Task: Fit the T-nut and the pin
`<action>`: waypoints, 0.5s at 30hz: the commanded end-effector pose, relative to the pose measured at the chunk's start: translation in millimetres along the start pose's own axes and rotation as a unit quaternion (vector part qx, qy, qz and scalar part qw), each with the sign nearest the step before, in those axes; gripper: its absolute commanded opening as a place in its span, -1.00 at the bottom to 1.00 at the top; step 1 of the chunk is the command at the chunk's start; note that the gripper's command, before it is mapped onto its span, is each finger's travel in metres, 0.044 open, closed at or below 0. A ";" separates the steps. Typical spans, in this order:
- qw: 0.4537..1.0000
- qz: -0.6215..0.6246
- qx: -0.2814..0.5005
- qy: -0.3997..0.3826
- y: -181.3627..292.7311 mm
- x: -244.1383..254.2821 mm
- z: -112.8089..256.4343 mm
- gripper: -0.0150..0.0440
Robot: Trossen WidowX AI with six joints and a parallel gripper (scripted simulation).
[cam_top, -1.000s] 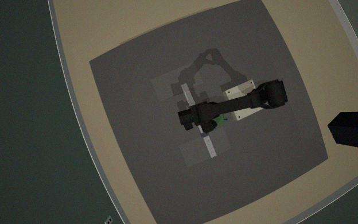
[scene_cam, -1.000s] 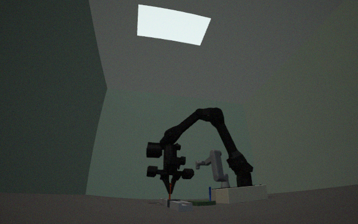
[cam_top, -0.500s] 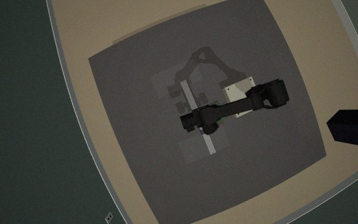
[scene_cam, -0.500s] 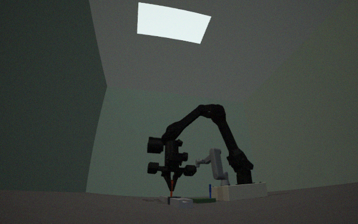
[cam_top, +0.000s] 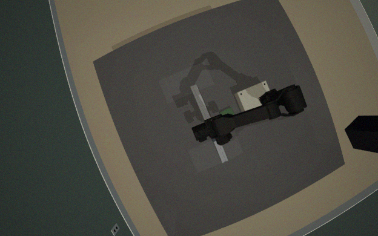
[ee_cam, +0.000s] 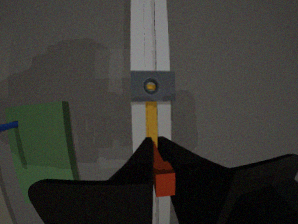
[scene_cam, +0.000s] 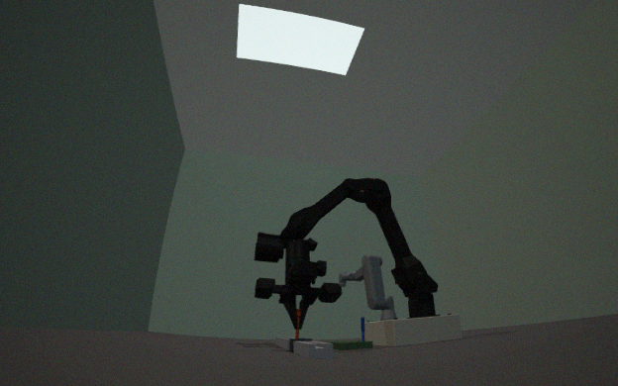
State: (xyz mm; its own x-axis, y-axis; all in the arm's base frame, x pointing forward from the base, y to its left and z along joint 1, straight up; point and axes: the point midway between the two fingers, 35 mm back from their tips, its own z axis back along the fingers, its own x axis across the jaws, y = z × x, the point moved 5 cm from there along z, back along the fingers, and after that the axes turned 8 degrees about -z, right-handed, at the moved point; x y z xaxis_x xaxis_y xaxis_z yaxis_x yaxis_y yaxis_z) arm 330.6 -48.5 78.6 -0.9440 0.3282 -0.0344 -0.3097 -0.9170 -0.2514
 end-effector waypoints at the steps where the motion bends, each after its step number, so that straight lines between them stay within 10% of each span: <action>1: 1.000 -0.003 -0.001 0.001 -2.5 0.1 -0.3 -1.00; 15: 1.000 0.000 0.000 0.000 -5.5 0.7 -1.3 -1.00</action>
State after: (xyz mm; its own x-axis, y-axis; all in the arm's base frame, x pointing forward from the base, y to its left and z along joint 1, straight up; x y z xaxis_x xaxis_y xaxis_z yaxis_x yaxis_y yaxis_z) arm 331.8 -42.8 78.7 -0.9443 0.3273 -0.0344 -0.3087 -0.9171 -0.2522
